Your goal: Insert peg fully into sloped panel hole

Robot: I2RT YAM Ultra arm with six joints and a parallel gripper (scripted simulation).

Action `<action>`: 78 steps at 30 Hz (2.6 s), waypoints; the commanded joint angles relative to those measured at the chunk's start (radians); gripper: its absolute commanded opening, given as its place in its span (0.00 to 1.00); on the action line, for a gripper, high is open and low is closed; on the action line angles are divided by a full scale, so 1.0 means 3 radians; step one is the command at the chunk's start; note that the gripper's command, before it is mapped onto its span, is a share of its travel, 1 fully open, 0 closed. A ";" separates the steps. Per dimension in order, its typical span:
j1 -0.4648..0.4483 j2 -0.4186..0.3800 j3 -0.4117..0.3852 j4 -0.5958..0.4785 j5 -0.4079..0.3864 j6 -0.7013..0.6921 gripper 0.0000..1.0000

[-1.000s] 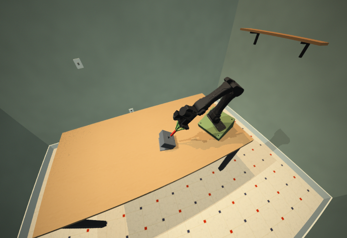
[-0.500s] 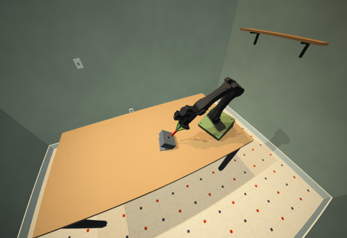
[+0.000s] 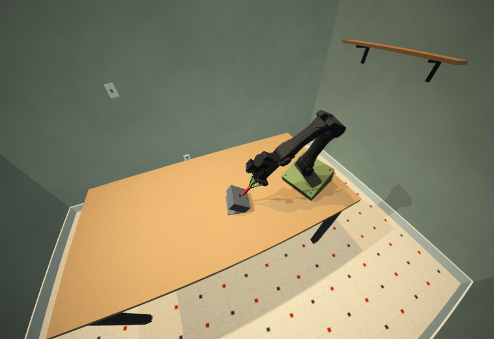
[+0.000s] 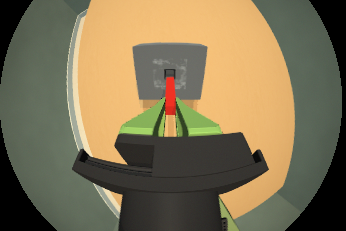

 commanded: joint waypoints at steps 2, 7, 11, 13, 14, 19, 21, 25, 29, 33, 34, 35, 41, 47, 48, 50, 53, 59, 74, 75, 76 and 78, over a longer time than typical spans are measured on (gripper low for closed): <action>-0.0039 0.0084 0.0011 0.0109 -0.0010 -0.0013 0.00; -0.0039 0.0080 0.0045 0.0072 -0.0011 -0.0014 0.00; -0.0041 0.0051 0.0095 -0.0006 -0.0012 -0.0015 0.00; -0.0042 0.0036 0.0120 -0.0044 -0.0013 -0.0015 0.00; -0.0042 0.0027 0.0131 -0.0064 -0.0013 -0.0015 0.00; -0.0045 -0.0022 0.0183 -0.0165 -0.0015 -0.0017 0.00; -0.0047 -0.0034 0.0210 -0.0203 -0.0016 -0.0018 0.00; -0.0048 -0.0026 0.0233 -0.0220 -0.0017 -0.0019 0.00; -0.0048 0.0028 0.0261 -0.0195 -0.0017 -0.0019 0.00; -0.0047 0.0095 0.0268 -0.0134 -0.0017 -0.0018 0.00; -0.0047 0.0112 0.0266 -0.0116 -0.0017 -0.0018 0.00; -0.0046 0.0128 0.0264 -0.0098 -0.0016 -0.0018 0.00; -0.0044 0.0194 0.0255 -0.0023 -0.0014 -0.0016 0.00; -0.0041 0.0245 0.0295 -0.0011 -0.0011 -0.0015 0.00; -0.0040 0.0248 0.0302 -0.0015 -0.0011 -0.0015 0.00; -0.0040 0.0248 0.0317 -0.0030 -0.0011 -0.0015 0.00; -0.0038 0.0272 0.0323 -0.0012 -0.0009 -0.0014 0.00; -0.0040 0.0228 0.0295 -0.0028 -0.0011 -0.0014 0.00; -0.0050 -0.0028 0.0171 -0.0163 -0.0020 -0.0019 0.00; -0.0050 -0.0028 0.0171 -0.0163 -0.0020 -0.0019 0.00; -0.0053 -0.0050 0.0164 -0.0177 -0.0023 -0.0020 0.00; -0.0056 -0.0087 0.0149 -0.0200 -0.0025 -0.0021 0.00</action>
